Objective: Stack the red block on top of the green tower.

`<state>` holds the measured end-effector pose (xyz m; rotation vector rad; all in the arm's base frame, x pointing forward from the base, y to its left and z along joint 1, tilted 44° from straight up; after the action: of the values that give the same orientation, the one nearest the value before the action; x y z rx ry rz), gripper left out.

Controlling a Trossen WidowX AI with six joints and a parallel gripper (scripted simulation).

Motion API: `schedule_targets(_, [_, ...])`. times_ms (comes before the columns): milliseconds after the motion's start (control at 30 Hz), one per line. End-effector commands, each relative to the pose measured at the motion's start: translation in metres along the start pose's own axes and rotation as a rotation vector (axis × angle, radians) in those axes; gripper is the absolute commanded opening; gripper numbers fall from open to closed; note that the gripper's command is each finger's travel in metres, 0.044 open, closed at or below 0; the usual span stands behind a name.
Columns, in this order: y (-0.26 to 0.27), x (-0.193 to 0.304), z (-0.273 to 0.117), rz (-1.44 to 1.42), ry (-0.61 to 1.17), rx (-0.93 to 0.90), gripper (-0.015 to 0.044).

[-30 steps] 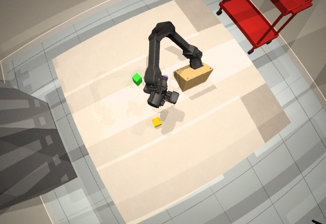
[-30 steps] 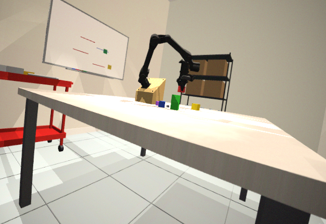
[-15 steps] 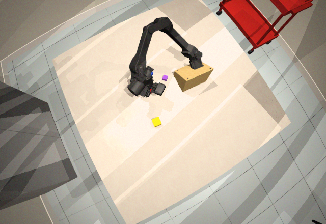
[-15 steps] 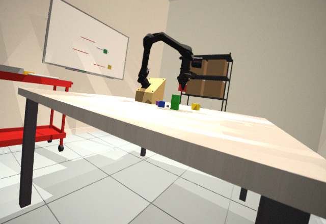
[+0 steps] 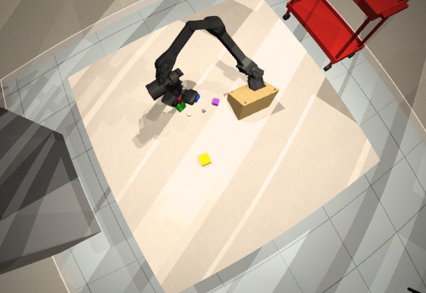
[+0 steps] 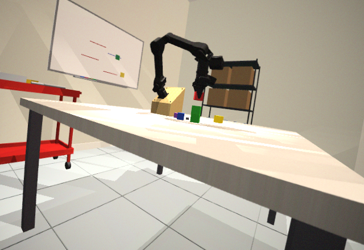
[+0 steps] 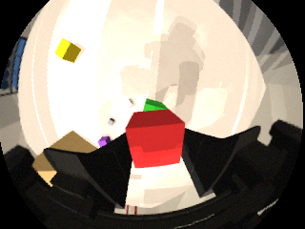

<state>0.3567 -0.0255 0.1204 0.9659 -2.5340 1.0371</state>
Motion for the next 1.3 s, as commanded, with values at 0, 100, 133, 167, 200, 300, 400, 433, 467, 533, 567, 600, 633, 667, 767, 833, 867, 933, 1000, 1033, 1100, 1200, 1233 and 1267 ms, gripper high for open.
schedule_targets(0, [-0.007,0.004,-0.002,-0.009,0.0,0.008,0.0])
schedule_targets(100, [-0.007,0.003,0.001,-0.009,0.0,0.008,0.0])
schedule_targets(133, [-0.007,0.003,0.002,-0.009,0.0,0.008,0.0])
schedule_targets(167, [-0.007,0.003,0.003,-0.009,0.0,0.008,0.0])
schedule_targets(200, [-0.007,0.003,0.006,-0.009,0.0,0.008,0.0])
schedule_targets(300, [-0.007,0.003,0.015,-0.008,0.0,0.008,0.0])
schedule_targets(400, [-0.007,0.003,0.027,-0.008,0.001,0.009,0.0])
schedule_targets(433, [-0.007,0.003,0.029,-0.008,0.001,0.009,0.0])
schedule_targets(467, [-0.007,0.004,0.03,-0.008,0.001,0.009,0.0])
schedule_targets(533, [-0.007,0.004,0.03,-0.008,0.001,0.009,0.0])
schedule_targets(567, [-0.007,0.004,0.03,-0.008,0.001,0.009,0.0])
schedule_targets(600, [-0.007,0.004,0.03,-0.008,0.001,0.009,0.0])
schedule_targets(633, [-0.007,0.004,0.03,-0.008,0.001,0.009,0.0])
schedule_targets(667, [-0.007,0.004,0.03,-0.008,0.001,0.009,0.0])
schedule_targets(767, [-0.007,0.004,0.03,-0.008,0.001,0.009,0.0])
schedule_targets(833, [-0.007,0.004,0.03,-0.008,0.001,0.009,0.0])
schedule_targets(867, [-0.007,0.004,0.03,-0.008,0.001,0.009,0.0])
schedule_targets(933, [-0.007,0.004,0.03,-0.008,0.001,0.009,0.0])
schedule_targets(1000, [-0.007,0.004,0.03,-0.008,0.001,0.009,0.0])
schedule_targets(1033, [-0.007,0.004,0.03,-0.008,0.001,0.009,0.0])
schedule_targets(1100, [-0.007,0.004,0.03,-0.008,0.001,0.009,0.0])
schedule_targets(1200, [-0.007,0.004,0.031,-0.008,0.001,0.009,0.0])
schedule_targets(1233, [-0.007,0.004,0.031,-0.008,0.001,0.009,0.0])
schedule_targets(1267, [-0.007,0.004,0.031,-0.008,0.001,0.009,0.0])
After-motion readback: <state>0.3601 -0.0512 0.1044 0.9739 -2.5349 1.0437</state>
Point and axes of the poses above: the point midway between the two fingers, 35 mm back from their tips, its own z axis out along the fingers, its own y axis across the jaws, x = y × z, the point moved 3 cm from there along -z, back along the fingers
